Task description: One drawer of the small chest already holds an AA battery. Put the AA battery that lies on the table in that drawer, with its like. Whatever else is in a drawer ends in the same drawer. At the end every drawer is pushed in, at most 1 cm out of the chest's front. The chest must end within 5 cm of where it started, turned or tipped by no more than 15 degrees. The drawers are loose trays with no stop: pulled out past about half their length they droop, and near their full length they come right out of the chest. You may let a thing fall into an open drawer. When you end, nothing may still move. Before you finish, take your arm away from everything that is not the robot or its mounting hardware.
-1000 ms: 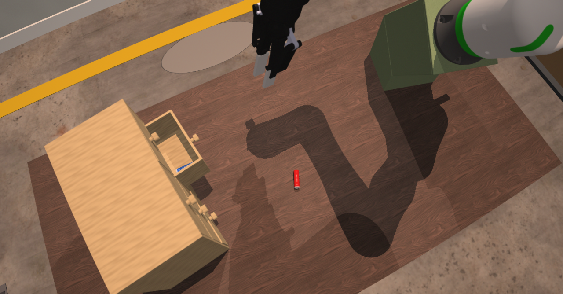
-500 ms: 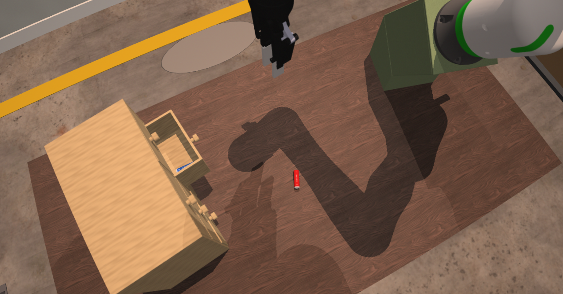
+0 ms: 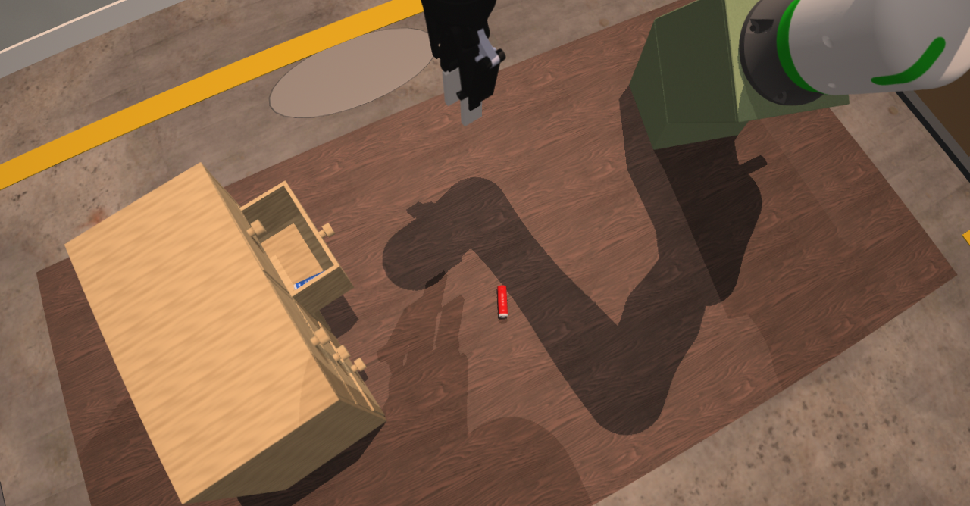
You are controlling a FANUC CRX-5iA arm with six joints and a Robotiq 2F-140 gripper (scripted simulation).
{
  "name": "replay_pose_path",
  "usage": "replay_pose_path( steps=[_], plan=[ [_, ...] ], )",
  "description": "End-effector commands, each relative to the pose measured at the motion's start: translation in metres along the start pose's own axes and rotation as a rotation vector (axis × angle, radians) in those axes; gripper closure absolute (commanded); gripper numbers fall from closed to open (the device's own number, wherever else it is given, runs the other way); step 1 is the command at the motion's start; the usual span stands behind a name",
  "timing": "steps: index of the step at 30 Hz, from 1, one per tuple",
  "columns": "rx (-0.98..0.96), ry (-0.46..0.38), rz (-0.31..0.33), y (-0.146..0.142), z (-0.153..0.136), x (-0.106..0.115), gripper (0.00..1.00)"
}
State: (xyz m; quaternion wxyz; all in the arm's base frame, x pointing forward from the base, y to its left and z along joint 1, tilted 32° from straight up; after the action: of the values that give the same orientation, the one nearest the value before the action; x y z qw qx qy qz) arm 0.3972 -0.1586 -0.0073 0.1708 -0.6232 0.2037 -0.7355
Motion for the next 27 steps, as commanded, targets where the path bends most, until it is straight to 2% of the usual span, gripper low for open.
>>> replay_pose_path(
  steps=[1, 2, 22, 27],
  plan=[
    [0.000, 0.000, 0.000, 0.000, 0.000, 0.000, 0.80],
    [0.000, 0.000, 0.000, 0.000, 0.000, 0.000, 0.00],
    [0.000, 0.000, 0.000, 0.000, 0.000, 0.000, 0.00],
    [0.000, 0.000, 0.000, 0.000, 0.000, 0.012, 0.00]
  ],
)
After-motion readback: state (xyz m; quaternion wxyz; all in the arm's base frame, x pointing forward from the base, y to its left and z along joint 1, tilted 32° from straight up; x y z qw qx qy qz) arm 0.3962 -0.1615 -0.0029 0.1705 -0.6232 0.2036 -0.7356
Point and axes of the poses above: the point where the finger pads meet when closed, its own x axis back along the fingers, its own y axis across the jaws, z = x × y, the point moved 4 cm from there along x, back along the fingers, and after that the axes turned 8 degrees about -x, right-handed, at the moved point
